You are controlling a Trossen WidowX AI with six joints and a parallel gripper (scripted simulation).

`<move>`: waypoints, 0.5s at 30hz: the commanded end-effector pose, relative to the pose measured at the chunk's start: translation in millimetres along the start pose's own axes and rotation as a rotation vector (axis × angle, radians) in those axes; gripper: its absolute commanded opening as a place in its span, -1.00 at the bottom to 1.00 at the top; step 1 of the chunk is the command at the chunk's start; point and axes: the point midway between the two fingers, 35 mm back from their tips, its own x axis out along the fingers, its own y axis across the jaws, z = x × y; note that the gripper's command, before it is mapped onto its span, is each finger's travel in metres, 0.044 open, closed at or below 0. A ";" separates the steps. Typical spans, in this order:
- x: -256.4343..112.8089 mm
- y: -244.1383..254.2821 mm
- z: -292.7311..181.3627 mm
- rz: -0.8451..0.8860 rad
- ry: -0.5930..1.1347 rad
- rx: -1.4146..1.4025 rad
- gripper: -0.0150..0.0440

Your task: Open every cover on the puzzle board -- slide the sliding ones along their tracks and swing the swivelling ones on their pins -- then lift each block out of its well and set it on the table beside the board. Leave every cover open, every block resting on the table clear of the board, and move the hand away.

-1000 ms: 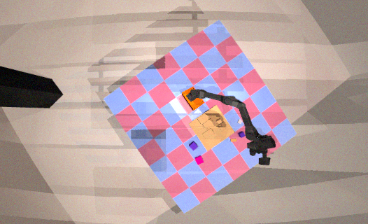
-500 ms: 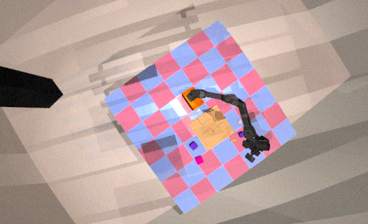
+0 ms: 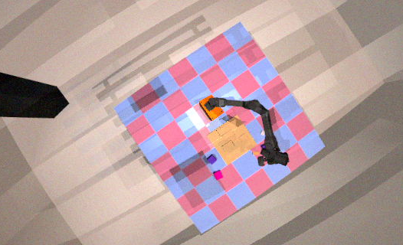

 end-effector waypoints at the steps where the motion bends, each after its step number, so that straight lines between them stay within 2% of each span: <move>1: 0.7 15.8 14.2 0.058 -0.015 0.230 -0.49; 15: -1.1 67.6 61.4 0.257 -0.021 0.907 -0.49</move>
